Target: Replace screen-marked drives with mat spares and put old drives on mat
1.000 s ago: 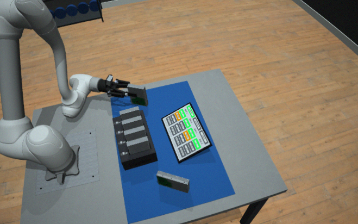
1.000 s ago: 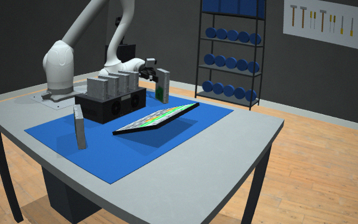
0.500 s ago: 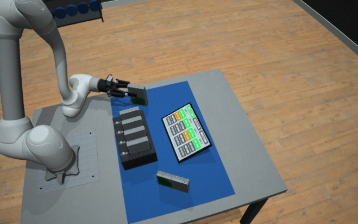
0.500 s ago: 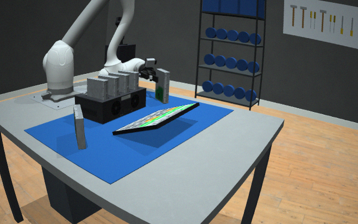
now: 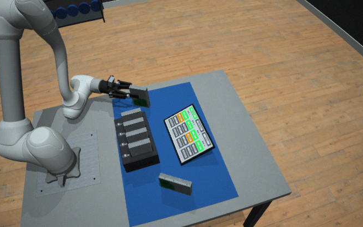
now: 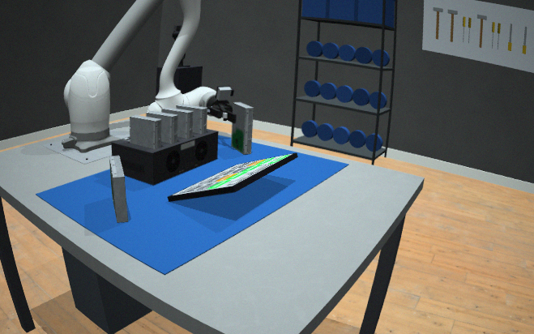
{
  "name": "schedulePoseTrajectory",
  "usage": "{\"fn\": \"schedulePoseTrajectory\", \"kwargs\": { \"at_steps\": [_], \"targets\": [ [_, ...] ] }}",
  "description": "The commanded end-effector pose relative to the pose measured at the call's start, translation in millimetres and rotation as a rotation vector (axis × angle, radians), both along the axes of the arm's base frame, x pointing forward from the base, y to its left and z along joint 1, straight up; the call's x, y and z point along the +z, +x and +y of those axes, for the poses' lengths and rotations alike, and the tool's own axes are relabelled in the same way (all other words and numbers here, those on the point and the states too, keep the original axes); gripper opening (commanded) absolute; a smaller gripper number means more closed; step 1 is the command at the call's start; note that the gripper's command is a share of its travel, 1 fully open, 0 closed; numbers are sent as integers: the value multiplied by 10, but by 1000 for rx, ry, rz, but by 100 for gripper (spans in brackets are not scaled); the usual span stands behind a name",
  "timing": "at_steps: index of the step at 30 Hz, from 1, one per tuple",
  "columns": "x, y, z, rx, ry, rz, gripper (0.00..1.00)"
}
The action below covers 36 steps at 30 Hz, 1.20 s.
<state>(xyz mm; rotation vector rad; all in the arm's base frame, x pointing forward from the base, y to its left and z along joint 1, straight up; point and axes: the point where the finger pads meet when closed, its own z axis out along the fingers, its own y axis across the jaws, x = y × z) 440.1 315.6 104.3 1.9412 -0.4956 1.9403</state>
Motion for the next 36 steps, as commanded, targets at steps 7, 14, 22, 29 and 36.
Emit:
{"fn": "schedulePoseTrajectory", "kwargs": {
  "at_steps": [7,14,22,29,36],
  "targets": [
    [4,-1,1,0,1,0,40],
    [4,-20,11,0,1,0,40],
    [4,-106,58,0,1,0,40],
    [4,-196,108,0,1,0,40],
    [4,-354,194,0,1,0,40]
  ]
}}
